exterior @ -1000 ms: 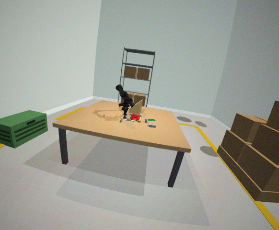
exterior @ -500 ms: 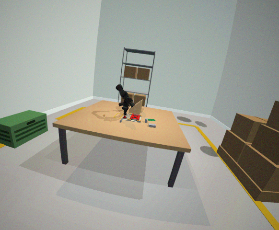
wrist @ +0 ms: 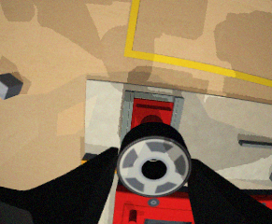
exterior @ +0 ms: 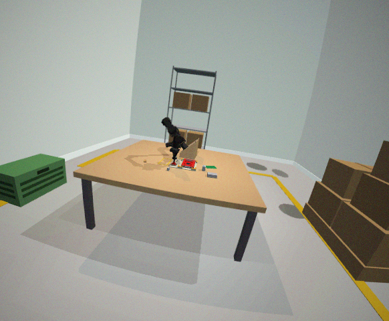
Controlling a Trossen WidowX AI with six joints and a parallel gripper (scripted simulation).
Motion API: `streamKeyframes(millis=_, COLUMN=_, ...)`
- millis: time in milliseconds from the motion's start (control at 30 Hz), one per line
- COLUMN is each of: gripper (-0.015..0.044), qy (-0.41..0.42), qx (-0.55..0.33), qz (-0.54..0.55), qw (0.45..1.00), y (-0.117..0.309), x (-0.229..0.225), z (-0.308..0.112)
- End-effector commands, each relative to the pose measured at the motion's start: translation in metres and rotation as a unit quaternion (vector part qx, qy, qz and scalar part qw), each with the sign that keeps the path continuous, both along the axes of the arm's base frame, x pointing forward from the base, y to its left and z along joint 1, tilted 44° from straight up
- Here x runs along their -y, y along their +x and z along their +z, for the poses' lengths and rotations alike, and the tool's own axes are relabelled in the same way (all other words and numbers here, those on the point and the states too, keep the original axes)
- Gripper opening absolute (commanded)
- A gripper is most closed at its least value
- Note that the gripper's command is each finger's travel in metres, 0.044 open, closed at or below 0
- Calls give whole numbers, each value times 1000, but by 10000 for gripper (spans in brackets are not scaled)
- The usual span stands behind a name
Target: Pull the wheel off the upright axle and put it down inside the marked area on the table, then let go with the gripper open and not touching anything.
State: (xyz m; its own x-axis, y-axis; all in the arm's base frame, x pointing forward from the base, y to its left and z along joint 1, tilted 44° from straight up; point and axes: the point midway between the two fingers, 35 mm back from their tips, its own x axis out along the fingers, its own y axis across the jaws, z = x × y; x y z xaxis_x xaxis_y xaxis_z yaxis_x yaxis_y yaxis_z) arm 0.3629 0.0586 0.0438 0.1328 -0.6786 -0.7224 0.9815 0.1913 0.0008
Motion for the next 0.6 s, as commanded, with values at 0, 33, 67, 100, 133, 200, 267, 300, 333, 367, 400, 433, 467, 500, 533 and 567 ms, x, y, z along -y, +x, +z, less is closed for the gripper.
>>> streamKeyframes(millis=0, gripper=0, qy=3, qx=4, qz=-2, qw=1000, y=1, x=-2, z=3)
streamKeyframes(millis=33, gripper=0, qy=3, qx=3, qz=-2, qw=1000, y=1, x=-2, z=3)
streamKeyframes(millis=67, gripper=0, qy=3, qx=3, qz=-2, qw=1000, y=1, x=-2, z=3)
streamKeyframes(millis=100, gripper=0, qy=3, qx=3, qz=-2, qw=1000, y=0, x=-3, z=3)
streamKeyframes(millis=133, gripper=0, qy=2, qx=3, qz=-2, qw=1000, y=0, x=-3, z=4)
streamKeyframes(millis=200, gripper=0, qy=2, qx=3, qz=-2, qw=1000, y=0, x=-3, z=4)
streamKeyframes(millis=267, gripper=0, qy=2, qx=3, qz=-2, qw=1000, y=0, x=-4, z=5)
streamKeyframes(millis=300, gripper=0, qy=2, qx=3, qz=-2, qw=1000, y=0, x=-4, z=5)
streamKeyframes(millis=333, gripper=0, qy=2, qx=3, qz=-2, qw=1000, y=0, x=-4, z=5)
streamKeyframes(millis=367, gripper=0, qy=2, qx=3, qz=-2, qw=1000, y=0, x=-4, z=5)
streamKeyframes(millis=400, gripper=0, qy=2, qx=3, qz=-2, qw=1000, y=0, x=-5, z=6)
streamKeyframes(millis=433, gripper=0, qy=2, qx=3, qz=-2, qw=1000, y=0, x=-6, z=7)
streamKeyframes(millis=467, gripper=0, qy=2, qx=3, qz=-2, qw=1000, y=-1, x=-7, z=8)
streamKeyframes(millis=500, gripper=0, qy=3, qx=3, qz=-2, qw=1000, y=-1, x=-9, z=10)
streamKeyframes(millis=533, gripper=0, qy=3, qx=3, qz=-2, qw=1000, y=-1, x=-12, z=13)
streamKeyframes(millis=567, gripper=0, qy=3, qx=3, qz=-2, qw=1000, y=-2, x=-15, z=16)
